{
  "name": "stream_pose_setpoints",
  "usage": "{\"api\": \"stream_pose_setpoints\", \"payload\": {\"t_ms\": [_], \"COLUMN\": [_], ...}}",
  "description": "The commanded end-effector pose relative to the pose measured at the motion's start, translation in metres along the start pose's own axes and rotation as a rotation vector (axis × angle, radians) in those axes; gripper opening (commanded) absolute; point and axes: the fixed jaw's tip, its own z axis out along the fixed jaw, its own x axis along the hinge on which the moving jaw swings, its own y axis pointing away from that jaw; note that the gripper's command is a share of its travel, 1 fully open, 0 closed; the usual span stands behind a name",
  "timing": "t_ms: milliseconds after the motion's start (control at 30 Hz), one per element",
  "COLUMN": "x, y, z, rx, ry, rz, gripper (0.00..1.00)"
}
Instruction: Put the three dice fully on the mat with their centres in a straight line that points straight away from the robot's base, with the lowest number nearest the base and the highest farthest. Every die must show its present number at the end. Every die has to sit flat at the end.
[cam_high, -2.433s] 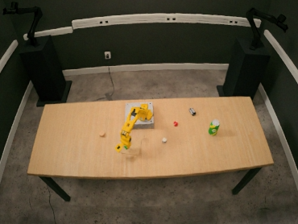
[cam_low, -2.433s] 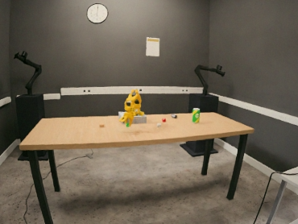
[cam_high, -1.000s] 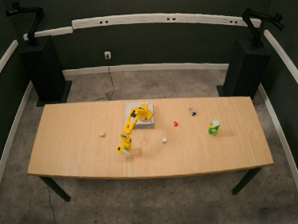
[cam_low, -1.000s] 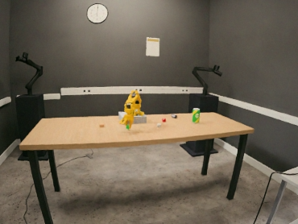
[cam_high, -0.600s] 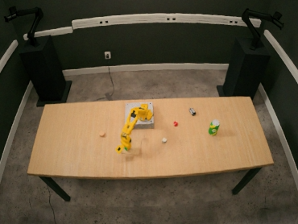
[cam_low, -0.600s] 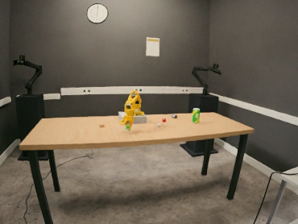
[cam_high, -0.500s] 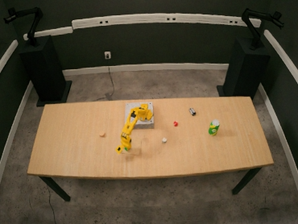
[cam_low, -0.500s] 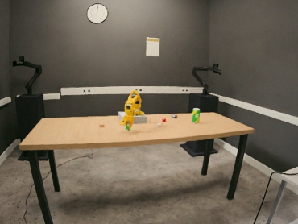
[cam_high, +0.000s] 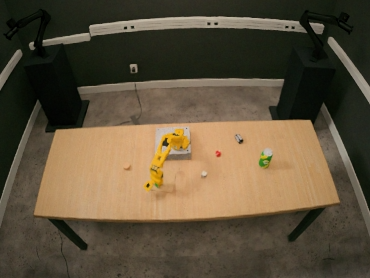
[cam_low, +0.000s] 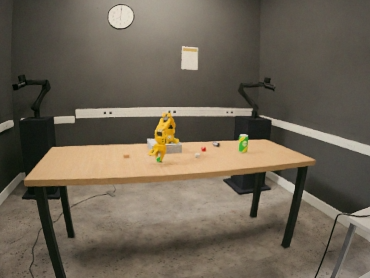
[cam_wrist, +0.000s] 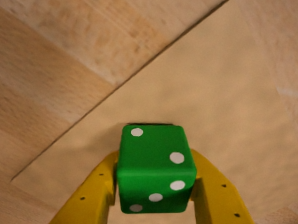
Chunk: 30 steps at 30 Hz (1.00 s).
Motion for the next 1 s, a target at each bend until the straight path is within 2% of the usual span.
{"api": "stream_pose_setpoints", "payload": {"t_ms": [0, 367, 700, 967], "x": [0.0035, 0.0035, 0.0035, 0.0035], "y": [-0.0033, -0.0033, -0.0033, -0.0033], "z": [0.0059, 0.0071, 0.0071, 0.0071], "rx": [0.008, 0.008, 0.008, 0.008], "ry": [0.020, 0.020, 0.020, 0.020], "rz": [-0.001, -0.001, -0.001, -0.001], "gripper": [0.00, 0.00, 0.13, 0.14]}}
